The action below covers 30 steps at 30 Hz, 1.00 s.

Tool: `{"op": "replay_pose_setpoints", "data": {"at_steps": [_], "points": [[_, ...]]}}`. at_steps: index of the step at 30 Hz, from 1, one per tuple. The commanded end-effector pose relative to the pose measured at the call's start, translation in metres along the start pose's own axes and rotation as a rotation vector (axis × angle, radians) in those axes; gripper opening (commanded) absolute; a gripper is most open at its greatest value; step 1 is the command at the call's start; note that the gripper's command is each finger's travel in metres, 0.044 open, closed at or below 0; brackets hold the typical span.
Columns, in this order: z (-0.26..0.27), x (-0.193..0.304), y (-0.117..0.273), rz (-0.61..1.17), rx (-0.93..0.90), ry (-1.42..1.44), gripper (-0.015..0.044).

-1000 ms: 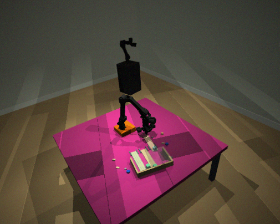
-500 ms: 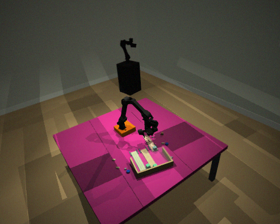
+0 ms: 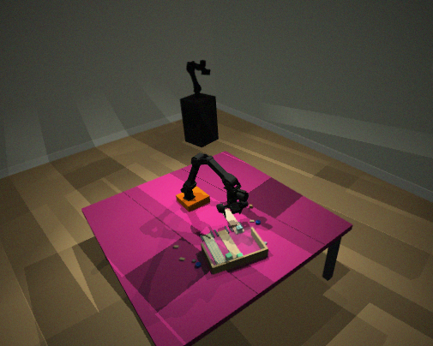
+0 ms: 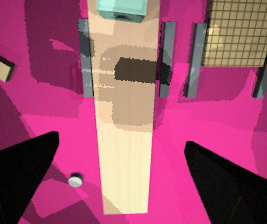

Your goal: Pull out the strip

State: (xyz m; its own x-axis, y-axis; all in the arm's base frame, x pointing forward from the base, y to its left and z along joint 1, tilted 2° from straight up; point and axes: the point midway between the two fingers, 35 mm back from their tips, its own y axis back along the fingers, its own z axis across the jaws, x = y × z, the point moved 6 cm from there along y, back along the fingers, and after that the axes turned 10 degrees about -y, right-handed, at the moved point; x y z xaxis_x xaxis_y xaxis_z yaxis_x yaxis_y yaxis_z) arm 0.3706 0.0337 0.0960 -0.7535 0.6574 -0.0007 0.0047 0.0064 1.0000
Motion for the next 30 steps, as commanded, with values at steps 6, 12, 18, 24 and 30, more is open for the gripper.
{"op": "replay_pose_setpoints", "data": {"at_steps": [6,12,18,24,30], "points": [[0.009,-0.031,0.005,-0.007,-0.001,0.005,0.0440],[0.015,-0.050,0.009,-0.008,-0.001,0.005,0.0440],[0.020,-0.070,0.012,-0.010,-0.001,0.005,0.0440],[0.025,-0.090,0.017,-0.011,-0.002,0.005,0.0440],[0.025,-0.093,0.014,-0.012,-0.002,0.005,0.0335]]}}
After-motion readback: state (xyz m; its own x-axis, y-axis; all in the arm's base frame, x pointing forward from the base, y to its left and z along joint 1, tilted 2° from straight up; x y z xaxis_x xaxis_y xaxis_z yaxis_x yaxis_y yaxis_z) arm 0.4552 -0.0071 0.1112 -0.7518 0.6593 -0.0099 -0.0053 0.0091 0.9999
